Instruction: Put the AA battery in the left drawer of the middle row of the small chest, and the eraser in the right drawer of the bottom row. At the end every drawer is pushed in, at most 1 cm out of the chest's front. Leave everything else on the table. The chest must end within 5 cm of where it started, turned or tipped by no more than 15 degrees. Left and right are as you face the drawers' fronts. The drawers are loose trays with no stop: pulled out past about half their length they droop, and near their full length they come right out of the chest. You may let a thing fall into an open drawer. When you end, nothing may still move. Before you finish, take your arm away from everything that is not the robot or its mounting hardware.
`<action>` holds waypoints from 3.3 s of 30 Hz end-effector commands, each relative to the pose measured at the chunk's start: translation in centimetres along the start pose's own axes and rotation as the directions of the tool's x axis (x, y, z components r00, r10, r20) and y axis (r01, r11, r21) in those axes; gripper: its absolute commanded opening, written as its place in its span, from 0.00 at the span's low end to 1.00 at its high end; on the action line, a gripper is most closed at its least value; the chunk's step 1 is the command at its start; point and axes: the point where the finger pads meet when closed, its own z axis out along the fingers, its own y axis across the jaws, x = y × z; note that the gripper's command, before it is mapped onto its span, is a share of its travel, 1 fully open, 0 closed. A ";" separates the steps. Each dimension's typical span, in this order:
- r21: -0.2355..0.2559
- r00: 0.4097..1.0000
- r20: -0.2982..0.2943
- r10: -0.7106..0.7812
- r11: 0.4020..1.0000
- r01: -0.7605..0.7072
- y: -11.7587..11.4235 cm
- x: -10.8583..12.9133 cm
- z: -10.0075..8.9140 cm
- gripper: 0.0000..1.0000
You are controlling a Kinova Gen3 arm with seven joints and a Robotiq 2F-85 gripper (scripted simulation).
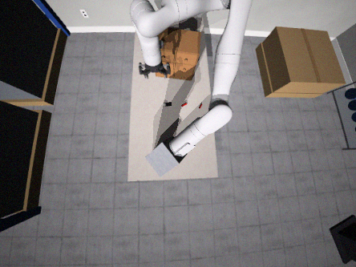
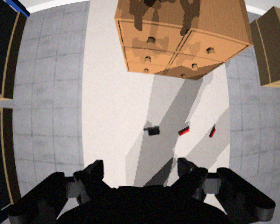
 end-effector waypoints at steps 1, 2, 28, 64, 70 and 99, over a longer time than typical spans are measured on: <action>0.002 1.000 -0.001 0.001 1.000 -0.001 0.0 0.0 -0.1 1.00; 0.002 1.000 -0.001 0.001 1.000 -0.001 0.0 0.0 -0.1 1.00; 0.005 0.992 -0.002 0.126 0.992 -0.126 0.4 3.7 10.3 1.00; 0.005 0.987 -0.089 0.136 0.991 -0.136 0.6 4.5 12.2 1.00; 0.005 0.981 -0.141 0.136 0.991 -0.136 0.7 4.9 12.6 1.00; 0.005 0.890 -0.439 0.125 0.991 -0.137 0.9 6.9 15.2 1.00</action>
